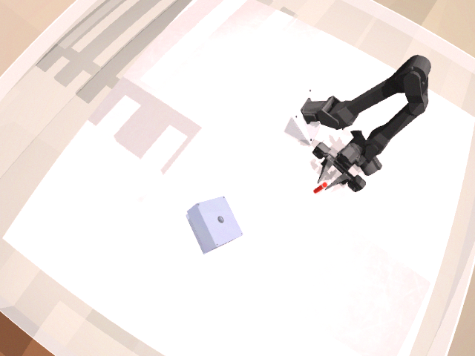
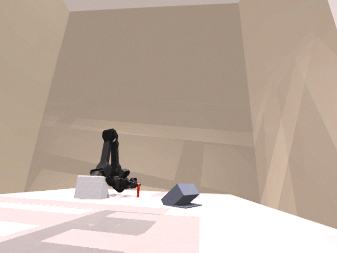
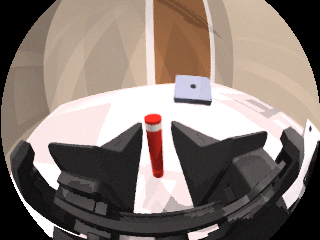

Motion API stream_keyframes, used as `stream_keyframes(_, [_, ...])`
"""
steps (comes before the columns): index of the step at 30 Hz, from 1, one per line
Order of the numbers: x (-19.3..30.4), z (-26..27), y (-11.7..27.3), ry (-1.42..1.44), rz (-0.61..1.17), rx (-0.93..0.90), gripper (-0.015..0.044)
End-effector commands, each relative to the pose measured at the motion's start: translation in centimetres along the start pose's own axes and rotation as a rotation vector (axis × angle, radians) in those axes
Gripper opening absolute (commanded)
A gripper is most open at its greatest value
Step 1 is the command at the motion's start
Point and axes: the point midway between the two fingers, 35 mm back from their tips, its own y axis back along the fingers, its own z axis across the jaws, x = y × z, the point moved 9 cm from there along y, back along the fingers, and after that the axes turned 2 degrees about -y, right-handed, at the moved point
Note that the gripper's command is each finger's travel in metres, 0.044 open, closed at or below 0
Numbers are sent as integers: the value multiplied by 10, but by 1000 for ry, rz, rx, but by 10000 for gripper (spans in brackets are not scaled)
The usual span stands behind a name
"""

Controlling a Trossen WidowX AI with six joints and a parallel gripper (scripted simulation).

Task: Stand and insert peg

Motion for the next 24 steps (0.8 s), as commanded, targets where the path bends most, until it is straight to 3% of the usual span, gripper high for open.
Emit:
stream_keyframes(1, [0, 0, 0, 1, 0, 0, 130])
stream_keyframes(23, [0, 0, 0, 1, 0, 0, 130])
stream_keyframes(24, [0, 0, 0, 1, 0, 0, 156])
